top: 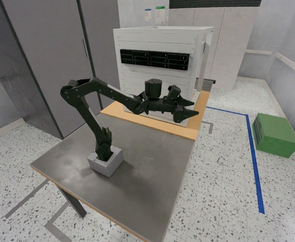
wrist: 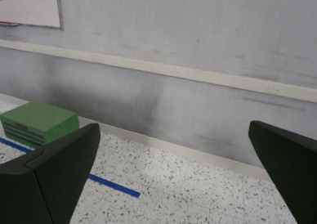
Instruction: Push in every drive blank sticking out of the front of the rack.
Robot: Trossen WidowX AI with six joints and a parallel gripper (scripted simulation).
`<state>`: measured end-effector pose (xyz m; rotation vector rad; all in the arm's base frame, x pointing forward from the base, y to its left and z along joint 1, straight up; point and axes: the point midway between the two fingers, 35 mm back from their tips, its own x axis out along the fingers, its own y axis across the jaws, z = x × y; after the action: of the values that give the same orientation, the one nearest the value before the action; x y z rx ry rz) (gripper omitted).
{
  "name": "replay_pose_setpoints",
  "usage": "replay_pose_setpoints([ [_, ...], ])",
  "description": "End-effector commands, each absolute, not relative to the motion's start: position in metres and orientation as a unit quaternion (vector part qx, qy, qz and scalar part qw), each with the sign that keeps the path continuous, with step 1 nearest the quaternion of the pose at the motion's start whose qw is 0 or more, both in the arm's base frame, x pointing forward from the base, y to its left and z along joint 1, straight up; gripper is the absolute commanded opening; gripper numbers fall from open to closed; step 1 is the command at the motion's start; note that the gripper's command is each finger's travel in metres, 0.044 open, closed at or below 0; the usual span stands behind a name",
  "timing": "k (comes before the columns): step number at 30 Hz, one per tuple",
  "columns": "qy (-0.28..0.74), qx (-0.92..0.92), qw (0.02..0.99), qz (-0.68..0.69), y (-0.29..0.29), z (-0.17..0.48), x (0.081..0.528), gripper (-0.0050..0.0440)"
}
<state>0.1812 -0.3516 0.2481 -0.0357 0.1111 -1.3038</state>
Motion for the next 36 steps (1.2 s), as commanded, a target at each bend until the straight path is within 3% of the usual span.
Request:
replay_pose_setpoints([
  [1, 0.033, -0.012, 0.798, -0.602, -0.347, 0.263, 0.182, 0.0440],
  [20, 0.027, 0.074, 0.824, -0.561, -0.317, 0.274, 0.188, 0.0440],
  [36, 0.011, 0.284, 0.852, -0.439, -0.243, 0.299, 0.201, 0.0440],
])
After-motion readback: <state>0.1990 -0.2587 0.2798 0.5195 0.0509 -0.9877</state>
